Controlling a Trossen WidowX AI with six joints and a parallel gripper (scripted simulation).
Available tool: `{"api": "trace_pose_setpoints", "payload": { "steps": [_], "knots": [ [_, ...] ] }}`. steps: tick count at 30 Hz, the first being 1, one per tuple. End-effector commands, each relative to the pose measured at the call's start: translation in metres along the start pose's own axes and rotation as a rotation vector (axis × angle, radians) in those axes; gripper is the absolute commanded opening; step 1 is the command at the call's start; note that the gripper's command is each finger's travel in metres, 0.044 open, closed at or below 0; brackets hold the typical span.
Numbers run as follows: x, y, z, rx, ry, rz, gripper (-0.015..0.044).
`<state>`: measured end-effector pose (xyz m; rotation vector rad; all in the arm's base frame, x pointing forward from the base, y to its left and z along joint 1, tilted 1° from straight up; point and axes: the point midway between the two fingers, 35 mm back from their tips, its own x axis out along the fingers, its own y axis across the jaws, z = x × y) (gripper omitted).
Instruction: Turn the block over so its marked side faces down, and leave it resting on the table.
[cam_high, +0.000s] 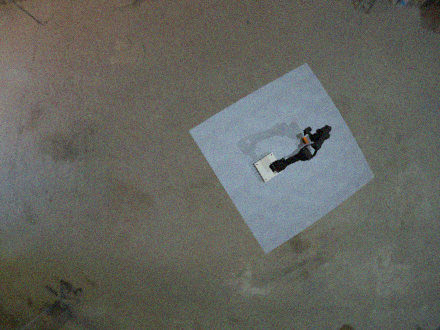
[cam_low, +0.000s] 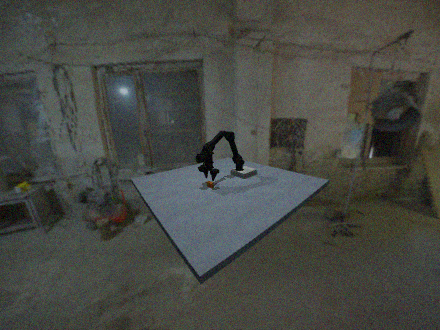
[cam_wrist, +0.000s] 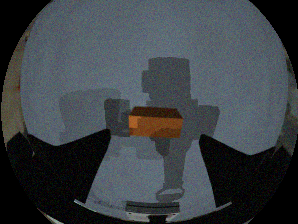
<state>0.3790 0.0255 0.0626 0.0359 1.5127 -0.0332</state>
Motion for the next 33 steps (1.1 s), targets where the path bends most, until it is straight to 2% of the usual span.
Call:
{"api": "trace_pose_setpoints", "payload": {
  "steps": [1,23,29,33],
  "knots": [
    [0.007,0.0,-0.002,-0.004,0.008,0.003,0.044],
    [0.04,0.0,-0.003,-0.004,0.008,0.003,0.044],
    [0.04,0.0,-0.003,-0.004,0.008,0.003,0.0282],
    [0.04,0.0,-0.003,-0.004,0.008,0.003,0.0256]
  ]
}}
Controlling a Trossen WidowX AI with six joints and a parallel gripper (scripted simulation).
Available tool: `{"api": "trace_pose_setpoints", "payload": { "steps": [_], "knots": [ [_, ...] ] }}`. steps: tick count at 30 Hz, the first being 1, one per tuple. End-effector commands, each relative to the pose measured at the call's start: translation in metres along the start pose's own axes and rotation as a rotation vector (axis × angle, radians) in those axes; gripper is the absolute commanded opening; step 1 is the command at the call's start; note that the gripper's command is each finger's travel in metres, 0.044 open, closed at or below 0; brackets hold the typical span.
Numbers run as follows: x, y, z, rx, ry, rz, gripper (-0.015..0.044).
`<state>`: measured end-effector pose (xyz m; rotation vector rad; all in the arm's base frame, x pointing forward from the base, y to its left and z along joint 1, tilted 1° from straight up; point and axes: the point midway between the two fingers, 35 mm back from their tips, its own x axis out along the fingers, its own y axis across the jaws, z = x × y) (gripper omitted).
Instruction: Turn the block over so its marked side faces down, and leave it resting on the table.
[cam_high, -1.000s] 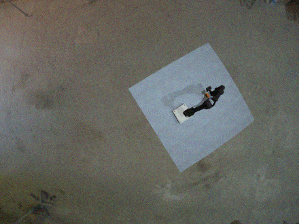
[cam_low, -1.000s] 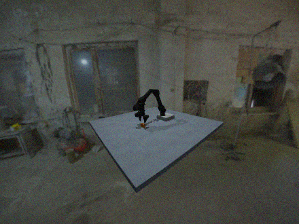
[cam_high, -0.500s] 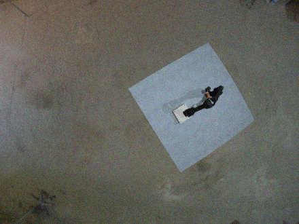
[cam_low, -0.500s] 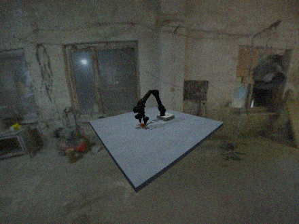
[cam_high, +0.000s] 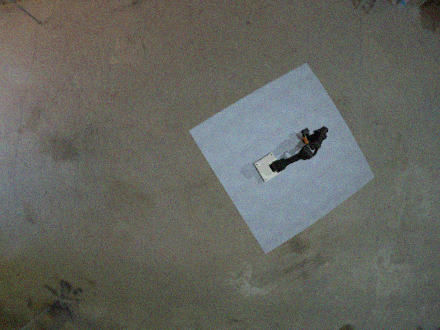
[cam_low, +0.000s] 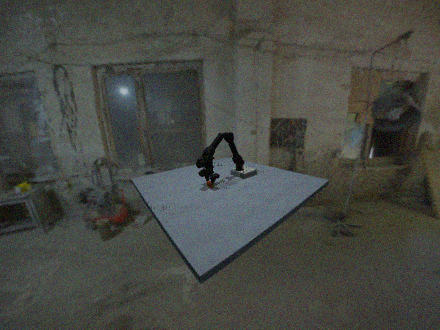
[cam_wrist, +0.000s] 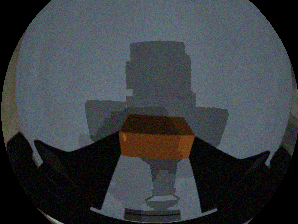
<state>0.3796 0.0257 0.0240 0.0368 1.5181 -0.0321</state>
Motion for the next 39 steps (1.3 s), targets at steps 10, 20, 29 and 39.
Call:
{"api": "trace_pose_setpoints", "payload": {
  "steps": [10,20,29,39],
  "knots": [
    [0.001,0.0,-0.001,-0.004,0.003,0.002,0.0189],
    [-0.01,0.0,-0.001,-0.004,0.003,0.002,0.0064],
    [-0.028,0.0,0.0,-0.004,-0.007,0.001,0.0],
    [-0.019,0.001,0.003,-0.009,-0.156,-0.001,0.0]
  ]
}}
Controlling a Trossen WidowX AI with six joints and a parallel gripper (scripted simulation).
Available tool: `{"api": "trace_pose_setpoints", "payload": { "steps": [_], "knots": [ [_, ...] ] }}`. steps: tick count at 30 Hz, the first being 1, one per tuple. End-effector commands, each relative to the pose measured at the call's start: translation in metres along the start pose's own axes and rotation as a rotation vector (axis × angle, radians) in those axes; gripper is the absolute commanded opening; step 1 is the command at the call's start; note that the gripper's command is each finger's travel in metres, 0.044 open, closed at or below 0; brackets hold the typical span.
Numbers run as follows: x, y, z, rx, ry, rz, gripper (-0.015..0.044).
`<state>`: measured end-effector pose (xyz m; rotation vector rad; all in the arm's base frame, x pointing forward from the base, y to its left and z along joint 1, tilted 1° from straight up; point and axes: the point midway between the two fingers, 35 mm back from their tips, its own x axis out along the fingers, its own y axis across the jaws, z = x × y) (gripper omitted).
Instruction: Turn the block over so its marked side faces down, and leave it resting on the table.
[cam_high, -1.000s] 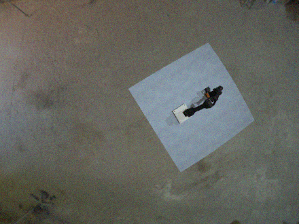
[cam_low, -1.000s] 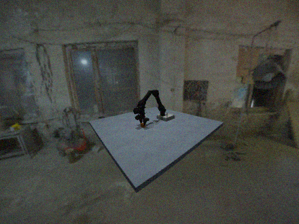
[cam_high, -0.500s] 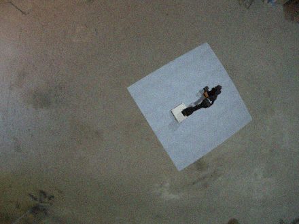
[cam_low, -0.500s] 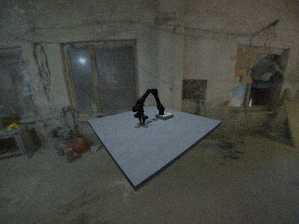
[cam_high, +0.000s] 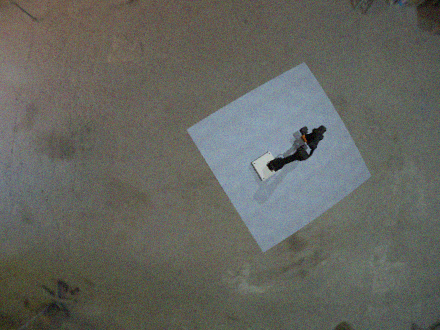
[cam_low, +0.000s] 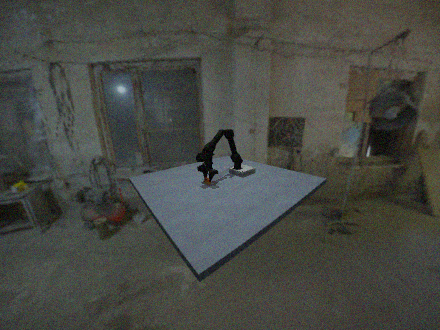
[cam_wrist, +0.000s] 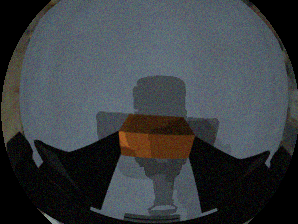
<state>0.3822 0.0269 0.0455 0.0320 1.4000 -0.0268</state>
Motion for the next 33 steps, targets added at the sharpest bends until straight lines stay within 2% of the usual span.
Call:
{"api": "trace_pose_setpoints", "payload": {
  "steps": [1,27,33],
  "knots": [
    [0.003,0.0,-0.001,-0.003,-0.052,-0.004,0.0],
    [0.006,-0.001,-0.011,0.001,-0.443,-0.002,0.0],
    [0.01,-0.001,-0.01,0.001,-0.486,-0.002,0.0]
  ]
}}
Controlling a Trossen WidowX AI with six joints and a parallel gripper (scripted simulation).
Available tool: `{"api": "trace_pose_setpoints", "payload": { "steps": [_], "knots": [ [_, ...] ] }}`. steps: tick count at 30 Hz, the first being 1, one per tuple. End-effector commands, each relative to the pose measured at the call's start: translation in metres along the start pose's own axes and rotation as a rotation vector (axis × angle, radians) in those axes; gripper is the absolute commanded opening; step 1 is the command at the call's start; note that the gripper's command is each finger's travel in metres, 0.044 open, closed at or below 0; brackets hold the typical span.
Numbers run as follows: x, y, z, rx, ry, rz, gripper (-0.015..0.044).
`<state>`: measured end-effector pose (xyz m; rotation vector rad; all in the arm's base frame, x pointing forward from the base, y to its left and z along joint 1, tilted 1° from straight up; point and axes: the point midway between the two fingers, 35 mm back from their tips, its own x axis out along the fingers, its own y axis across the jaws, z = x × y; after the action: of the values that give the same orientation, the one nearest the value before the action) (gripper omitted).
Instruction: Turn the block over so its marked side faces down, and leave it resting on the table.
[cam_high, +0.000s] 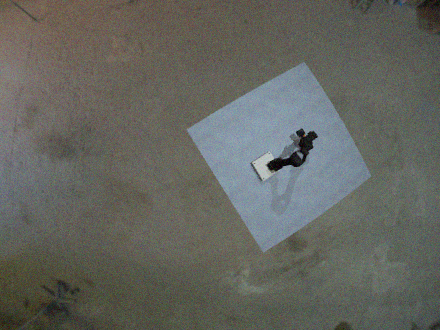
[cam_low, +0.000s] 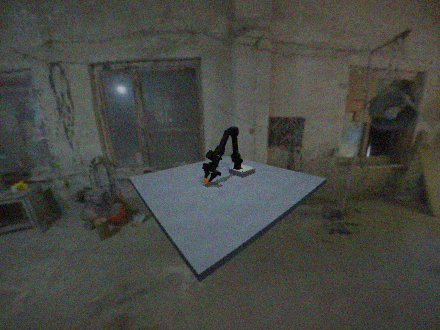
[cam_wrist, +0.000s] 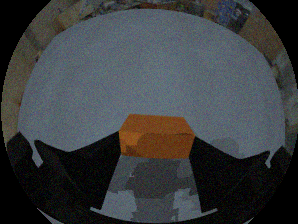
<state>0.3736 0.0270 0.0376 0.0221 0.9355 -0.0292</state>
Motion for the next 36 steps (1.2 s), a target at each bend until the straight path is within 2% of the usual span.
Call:
{"api": "trace_pose_setpoints", "payload": {
  "steps": [1,18,36],
  "knots": [
    [0.006,0.0,-0.001,0.002,-0.035,-0.003,0.0],
    [0.041,0.002,-0.008,-0.005,-0.268,-0.003,0.0],
    [0.038,0.0,-0.022,-0.001,-0.512,-0.004,0.0]
  ]
}}
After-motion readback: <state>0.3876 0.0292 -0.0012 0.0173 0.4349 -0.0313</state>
